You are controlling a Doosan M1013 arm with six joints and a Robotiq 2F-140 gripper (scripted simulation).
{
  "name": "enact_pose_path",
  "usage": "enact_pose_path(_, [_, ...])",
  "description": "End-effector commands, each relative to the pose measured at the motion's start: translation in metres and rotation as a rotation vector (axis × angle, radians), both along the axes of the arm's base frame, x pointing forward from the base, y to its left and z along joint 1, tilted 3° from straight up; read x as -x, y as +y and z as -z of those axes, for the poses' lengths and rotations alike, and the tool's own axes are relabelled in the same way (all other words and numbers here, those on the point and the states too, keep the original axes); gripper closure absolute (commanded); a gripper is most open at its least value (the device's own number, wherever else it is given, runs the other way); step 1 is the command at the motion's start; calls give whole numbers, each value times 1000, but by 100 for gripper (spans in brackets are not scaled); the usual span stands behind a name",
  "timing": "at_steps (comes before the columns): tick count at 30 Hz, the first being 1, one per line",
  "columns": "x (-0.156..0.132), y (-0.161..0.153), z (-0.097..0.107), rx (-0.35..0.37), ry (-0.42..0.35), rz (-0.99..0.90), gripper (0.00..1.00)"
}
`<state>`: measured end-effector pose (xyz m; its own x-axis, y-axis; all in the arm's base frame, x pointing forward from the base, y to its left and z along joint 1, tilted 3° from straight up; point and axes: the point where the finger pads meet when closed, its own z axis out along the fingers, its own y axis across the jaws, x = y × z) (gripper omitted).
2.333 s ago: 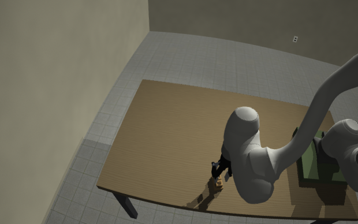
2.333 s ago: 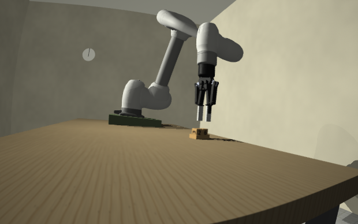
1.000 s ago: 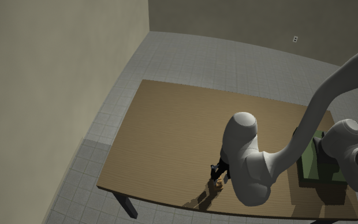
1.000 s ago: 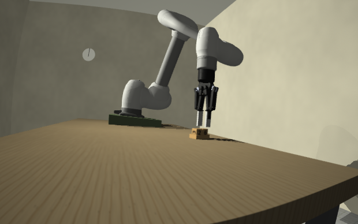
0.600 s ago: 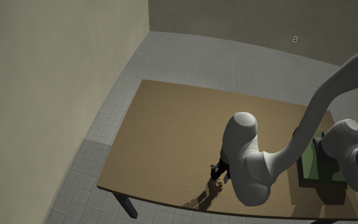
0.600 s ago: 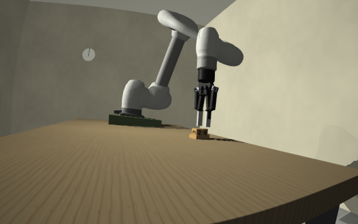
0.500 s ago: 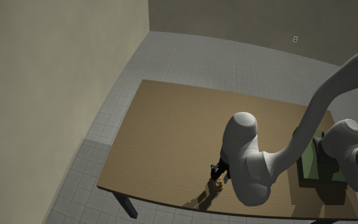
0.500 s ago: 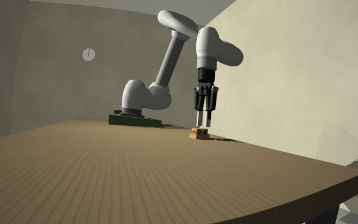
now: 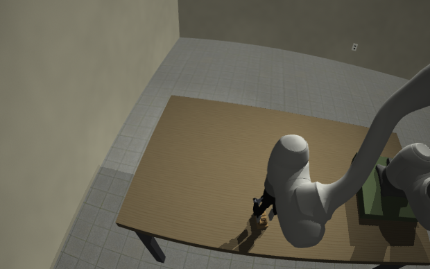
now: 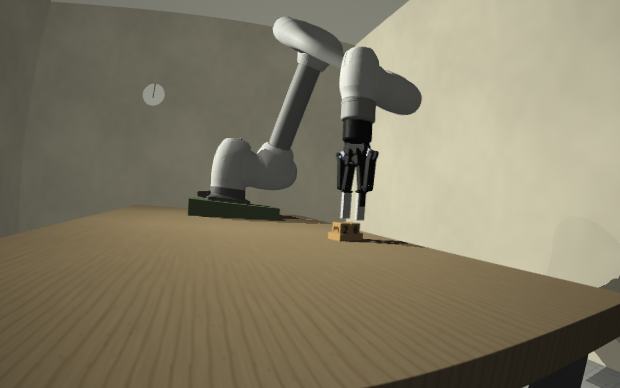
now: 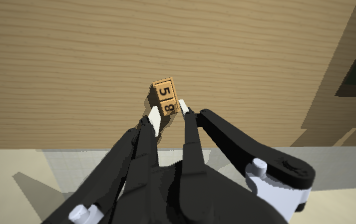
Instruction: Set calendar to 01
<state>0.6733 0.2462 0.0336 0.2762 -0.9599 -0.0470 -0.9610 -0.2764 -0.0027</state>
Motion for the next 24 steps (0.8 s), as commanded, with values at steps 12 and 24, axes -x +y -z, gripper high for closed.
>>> enact_pose_path(12, [0, 1, 15, 0, 0, 0, 64])
enact_pose_path(24, [0, 1, 29, 0, 0, 0, 64])
